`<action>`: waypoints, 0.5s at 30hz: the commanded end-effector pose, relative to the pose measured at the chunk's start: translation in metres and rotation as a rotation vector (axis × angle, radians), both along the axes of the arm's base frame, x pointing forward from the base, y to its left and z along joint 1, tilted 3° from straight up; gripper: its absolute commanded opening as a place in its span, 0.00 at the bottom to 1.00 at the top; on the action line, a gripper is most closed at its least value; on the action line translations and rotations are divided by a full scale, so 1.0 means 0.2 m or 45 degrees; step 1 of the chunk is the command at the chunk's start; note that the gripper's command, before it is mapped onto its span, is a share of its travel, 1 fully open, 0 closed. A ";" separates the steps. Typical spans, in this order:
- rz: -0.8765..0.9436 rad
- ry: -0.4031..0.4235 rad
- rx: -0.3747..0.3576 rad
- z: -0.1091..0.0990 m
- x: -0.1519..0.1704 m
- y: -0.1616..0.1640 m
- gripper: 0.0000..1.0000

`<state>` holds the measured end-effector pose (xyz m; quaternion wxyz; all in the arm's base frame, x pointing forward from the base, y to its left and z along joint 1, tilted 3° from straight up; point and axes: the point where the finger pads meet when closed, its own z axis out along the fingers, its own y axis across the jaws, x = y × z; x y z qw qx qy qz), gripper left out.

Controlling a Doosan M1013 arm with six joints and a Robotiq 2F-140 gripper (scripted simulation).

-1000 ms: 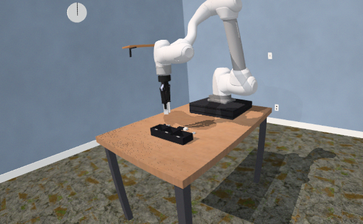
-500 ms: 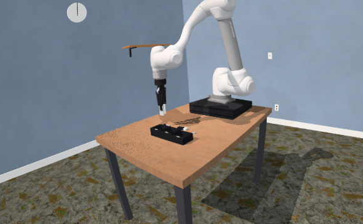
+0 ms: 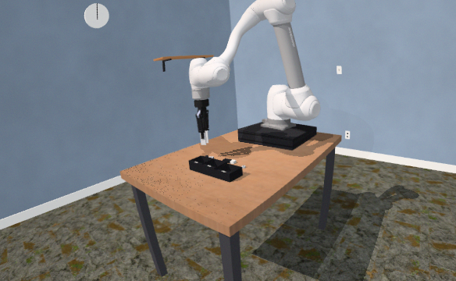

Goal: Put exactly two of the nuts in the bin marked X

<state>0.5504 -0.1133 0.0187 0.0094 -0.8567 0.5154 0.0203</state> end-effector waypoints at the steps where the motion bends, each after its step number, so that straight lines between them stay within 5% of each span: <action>1: 0.004 0.007 -0.001 -0.01 -0.02 0.02 0.20; 15: 0.004 0.007 -0.001 -0.01 -0.02 0.03 0.20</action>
